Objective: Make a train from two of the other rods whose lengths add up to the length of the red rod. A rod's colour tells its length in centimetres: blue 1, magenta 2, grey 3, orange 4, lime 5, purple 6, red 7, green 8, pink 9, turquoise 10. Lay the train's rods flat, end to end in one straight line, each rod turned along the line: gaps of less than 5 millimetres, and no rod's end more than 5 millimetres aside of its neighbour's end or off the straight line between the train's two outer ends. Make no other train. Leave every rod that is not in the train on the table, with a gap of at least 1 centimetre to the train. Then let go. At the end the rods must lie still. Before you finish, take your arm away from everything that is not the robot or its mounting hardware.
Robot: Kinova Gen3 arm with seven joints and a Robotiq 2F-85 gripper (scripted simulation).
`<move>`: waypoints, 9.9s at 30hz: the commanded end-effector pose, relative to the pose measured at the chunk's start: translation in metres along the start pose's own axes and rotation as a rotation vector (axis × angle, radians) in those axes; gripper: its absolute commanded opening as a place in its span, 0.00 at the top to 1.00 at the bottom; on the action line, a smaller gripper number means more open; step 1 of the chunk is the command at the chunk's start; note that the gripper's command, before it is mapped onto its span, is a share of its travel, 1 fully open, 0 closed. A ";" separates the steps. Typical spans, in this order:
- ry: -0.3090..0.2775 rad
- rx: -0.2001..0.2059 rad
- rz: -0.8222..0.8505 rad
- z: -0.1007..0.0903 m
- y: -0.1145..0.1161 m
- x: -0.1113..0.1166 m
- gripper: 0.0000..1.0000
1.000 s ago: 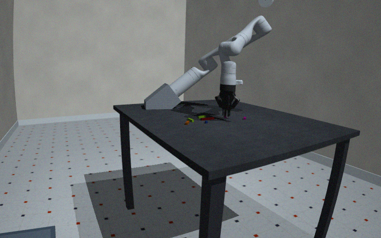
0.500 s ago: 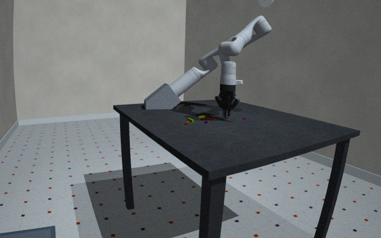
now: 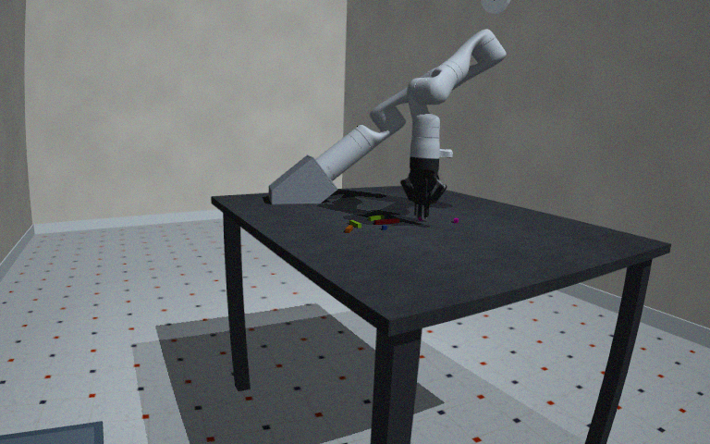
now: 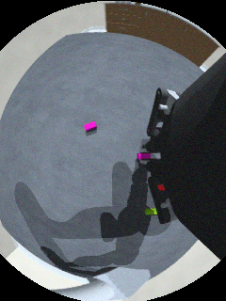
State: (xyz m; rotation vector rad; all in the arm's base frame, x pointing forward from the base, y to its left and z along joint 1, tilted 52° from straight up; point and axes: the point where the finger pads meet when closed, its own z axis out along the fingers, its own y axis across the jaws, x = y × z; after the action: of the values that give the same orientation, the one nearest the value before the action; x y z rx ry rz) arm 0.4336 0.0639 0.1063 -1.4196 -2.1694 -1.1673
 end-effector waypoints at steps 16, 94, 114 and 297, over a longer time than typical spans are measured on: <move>-0.005 -0.006 -0.008 0.000 0.004 0.000 0.95; -0.001 -0.003 -0.003 0.012 0.002 0.001 0.80; -0.006 -0.006 -0.009 -0.005 0.005 0.000 0.76; 0.002 -0.001 -2.878 -0.054 -0.120 -0.036 0.00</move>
State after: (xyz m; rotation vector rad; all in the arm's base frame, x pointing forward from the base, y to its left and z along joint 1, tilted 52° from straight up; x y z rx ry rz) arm 0.3399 -0.0193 0.0641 -1.7252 1.5268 0.5332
